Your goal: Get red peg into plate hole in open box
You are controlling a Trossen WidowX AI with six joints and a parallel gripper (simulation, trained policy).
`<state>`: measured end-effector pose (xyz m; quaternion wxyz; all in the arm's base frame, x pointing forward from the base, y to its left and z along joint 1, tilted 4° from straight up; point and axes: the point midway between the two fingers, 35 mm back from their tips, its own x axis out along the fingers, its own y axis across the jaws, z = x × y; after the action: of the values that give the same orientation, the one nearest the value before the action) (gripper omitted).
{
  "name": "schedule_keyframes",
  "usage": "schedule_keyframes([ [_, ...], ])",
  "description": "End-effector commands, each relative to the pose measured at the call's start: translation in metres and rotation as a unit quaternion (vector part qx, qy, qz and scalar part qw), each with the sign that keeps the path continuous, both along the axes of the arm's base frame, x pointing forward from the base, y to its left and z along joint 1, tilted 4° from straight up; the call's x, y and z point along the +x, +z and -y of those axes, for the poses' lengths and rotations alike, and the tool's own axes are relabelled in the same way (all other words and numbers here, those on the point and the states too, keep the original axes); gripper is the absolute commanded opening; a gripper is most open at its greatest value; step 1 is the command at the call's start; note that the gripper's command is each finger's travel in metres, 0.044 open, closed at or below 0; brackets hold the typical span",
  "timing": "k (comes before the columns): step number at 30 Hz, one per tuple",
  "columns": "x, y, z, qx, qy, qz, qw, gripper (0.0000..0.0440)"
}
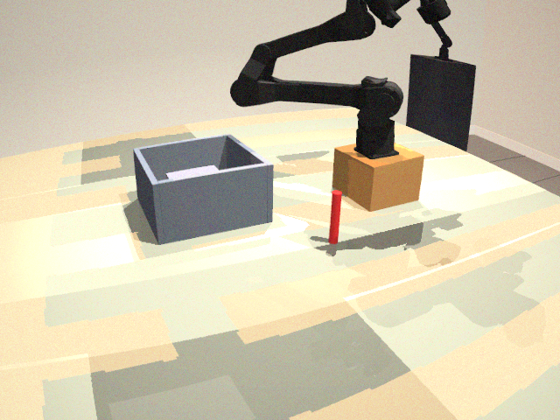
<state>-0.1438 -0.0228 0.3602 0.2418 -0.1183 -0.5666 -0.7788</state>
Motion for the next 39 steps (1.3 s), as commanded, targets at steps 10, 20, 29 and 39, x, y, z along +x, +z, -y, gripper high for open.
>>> schedule_keyframes([
  [10,-0.004,0.025,-0.053,-0.085,-0.144,0.018,0.986,0.0440],
  [20,0.004,0.032,-0.112,-0.179,-0.283,0.043,0.941,0.0440],
  [29,0.025,0.023,-0.162,-0.258,-0.401,0.062,0.877,0.0440],
  [39,0.063,0.002,-0.210,-0.339,-0.520,0.080,0.780,0.0440],
])
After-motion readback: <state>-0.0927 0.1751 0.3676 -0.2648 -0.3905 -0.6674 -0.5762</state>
